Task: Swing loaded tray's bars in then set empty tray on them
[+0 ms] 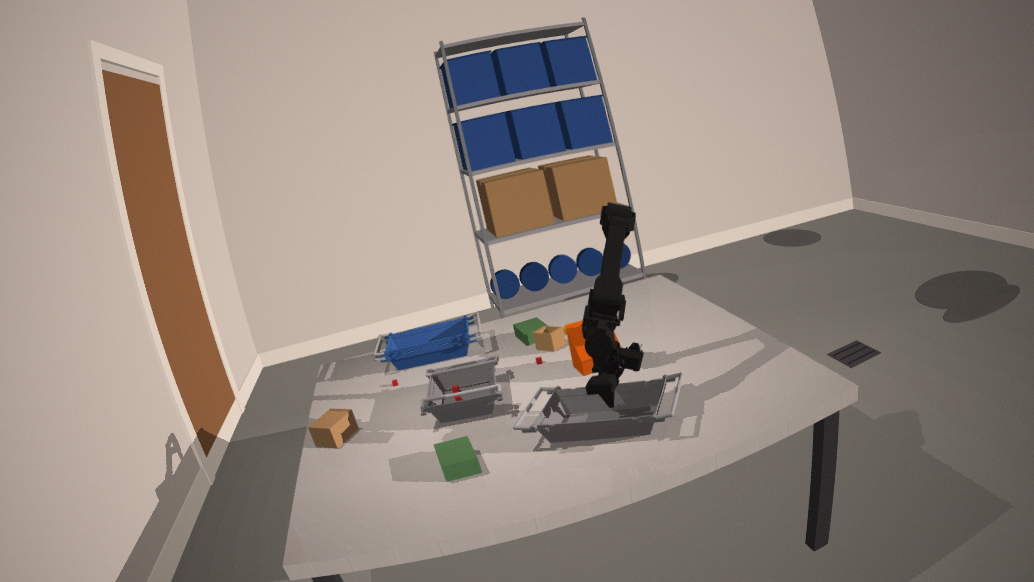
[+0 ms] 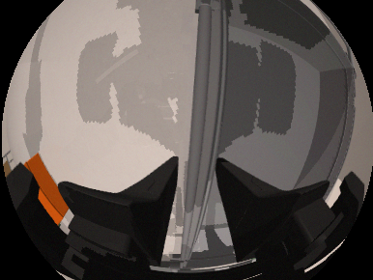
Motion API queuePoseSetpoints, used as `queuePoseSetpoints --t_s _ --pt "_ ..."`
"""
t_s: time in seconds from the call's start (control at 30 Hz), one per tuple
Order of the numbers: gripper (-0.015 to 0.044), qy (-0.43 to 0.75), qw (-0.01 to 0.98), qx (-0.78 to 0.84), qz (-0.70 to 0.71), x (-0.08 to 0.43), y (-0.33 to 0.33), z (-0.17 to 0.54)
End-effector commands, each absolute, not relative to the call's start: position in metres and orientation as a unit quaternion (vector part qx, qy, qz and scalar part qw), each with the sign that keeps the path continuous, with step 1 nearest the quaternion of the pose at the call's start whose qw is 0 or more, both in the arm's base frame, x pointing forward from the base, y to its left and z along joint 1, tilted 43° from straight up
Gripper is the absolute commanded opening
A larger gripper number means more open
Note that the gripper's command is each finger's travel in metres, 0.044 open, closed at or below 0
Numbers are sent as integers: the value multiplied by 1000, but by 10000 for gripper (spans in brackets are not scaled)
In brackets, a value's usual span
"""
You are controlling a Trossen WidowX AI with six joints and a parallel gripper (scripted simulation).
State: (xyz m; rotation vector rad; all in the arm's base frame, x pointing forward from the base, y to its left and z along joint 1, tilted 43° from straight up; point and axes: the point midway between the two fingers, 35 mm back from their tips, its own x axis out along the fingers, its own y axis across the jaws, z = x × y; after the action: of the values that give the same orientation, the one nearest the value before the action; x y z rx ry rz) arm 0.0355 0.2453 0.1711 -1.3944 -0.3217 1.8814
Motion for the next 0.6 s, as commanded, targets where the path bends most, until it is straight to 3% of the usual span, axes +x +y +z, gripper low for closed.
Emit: queuePoseSetpoints --t_s 0.0,0.57 --pt "108 -120 378 -546 738 35 244 169" --pt "0 -120 377 -547 738 39 237 178"
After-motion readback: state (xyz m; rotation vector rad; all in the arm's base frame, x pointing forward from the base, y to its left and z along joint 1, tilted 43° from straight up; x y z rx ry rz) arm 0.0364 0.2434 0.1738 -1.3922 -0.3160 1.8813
